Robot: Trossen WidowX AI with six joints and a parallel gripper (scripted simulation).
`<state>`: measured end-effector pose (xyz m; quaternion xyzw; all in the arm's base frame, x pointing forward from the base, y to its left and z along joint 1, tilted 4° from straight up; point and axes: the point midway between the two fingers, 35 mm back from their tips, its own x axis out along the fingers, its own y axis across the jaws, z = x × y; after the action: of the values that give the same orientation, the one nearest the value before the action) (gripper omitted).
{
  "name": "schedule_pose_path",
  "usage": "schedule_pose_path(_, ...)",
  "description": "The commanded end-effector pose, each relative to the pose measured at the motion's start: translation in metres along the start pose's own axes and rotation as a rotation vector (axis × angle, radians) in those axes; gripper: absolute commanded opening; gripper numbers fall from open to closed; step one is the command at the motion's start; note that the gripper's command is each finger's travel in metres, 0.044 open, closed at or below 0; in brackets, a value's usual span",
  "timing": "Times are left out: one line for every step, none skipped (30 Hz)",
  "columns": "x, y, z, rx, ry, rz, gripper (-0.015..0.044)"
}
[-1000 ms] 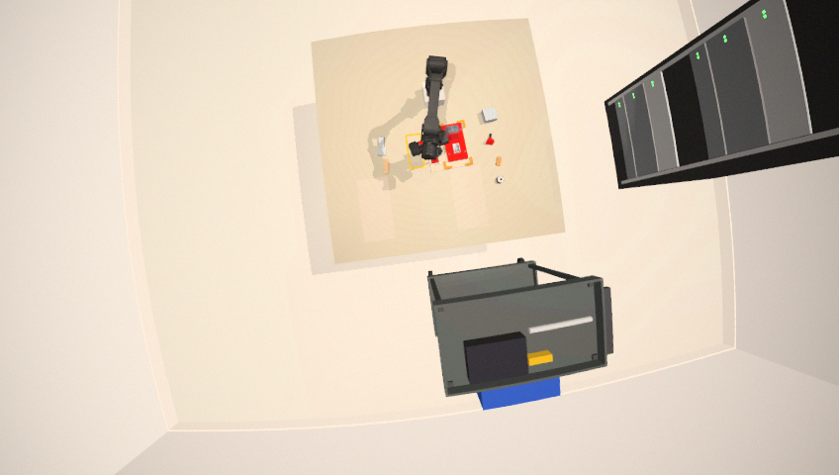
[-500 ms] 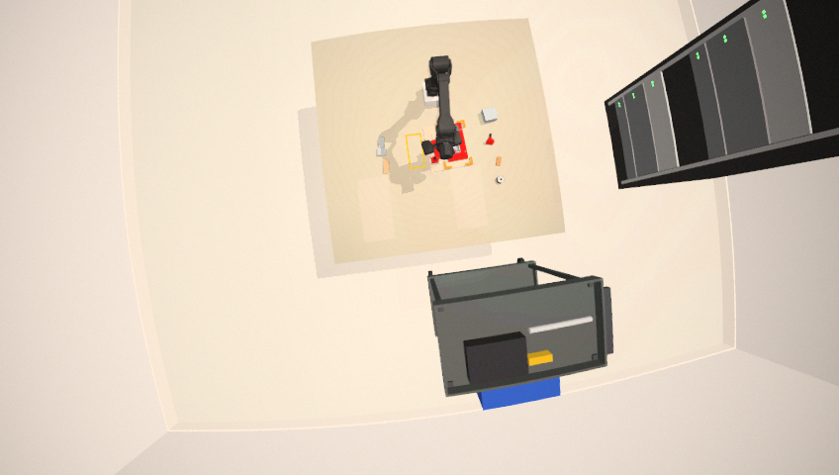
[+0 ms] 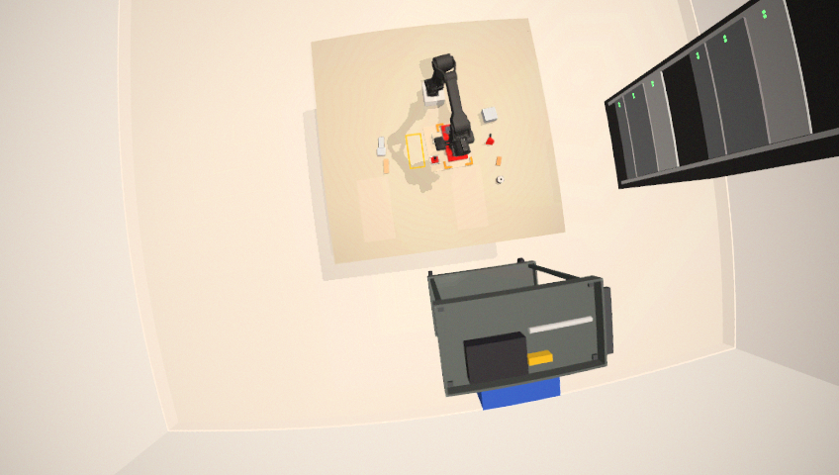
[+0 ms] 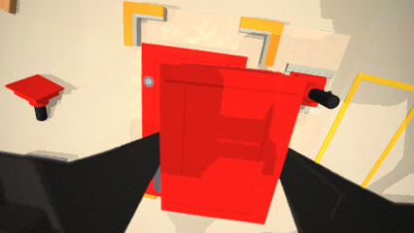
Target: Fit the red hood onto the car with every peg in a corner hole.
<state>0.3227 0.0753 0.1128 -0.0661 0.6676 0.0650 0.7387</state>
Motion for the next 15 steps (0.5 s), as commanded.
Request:
schedule_pose_path(-0.002,0.014,-0.002,0.021,-0.002,-0.002,0.0000)
schedule_pose_path(-0.002,0.018,-0.003,0.026,-0.002,-0.001,0.0000)
schedule_pose_path(-0.002,0.022,-0.004,0.031,-0.002,-0.001,0.0000)
schedule_pose_path(-0.002,0.026,-0.004,0.036,-0.002,0.000,0.0000)
schedule_pose_path(-0.003,0.030,-0.005,0.041,-0.002,0.001,0.0000)
schedule_pose_path(-0.003,0.034,-0.005,0.045,-0.002,0.001,0.0000)
schedule_pose_path(-0.003,0.036,-0.006,0.048,-0.002,0.001,0.0000)
schedule_pose_path(-0.003,0.036,-0.006,0.049,-0.002,0.001,0.0000)
schedule_pose_path(-0.003,0.036,-0.006,0.049,-0.002,0.001,0.0000)
schedule_pose_path(-0.002,0.035,-0.005,0.049,-0.002,0.001,0.0000)
schedule_pose_path(0.000,0.034,-0.005,0.049,-0.002,0.001,0.0000)
schedule_pose_path(0.002,0.034,-0.005,0.049,-0.002,0.001,0.0000)
schedule_pose_path(0.005,0.034,-0.005,0.049,-0.002,0.001,0.0000)
schedule_pose_path(0.008,0.034,-0.005,0.049,-0.002,0.001,0.0000)
schedule_pose_path(0.012,0.034,-0.005,0.049,-0.002,0.001,0.0000)
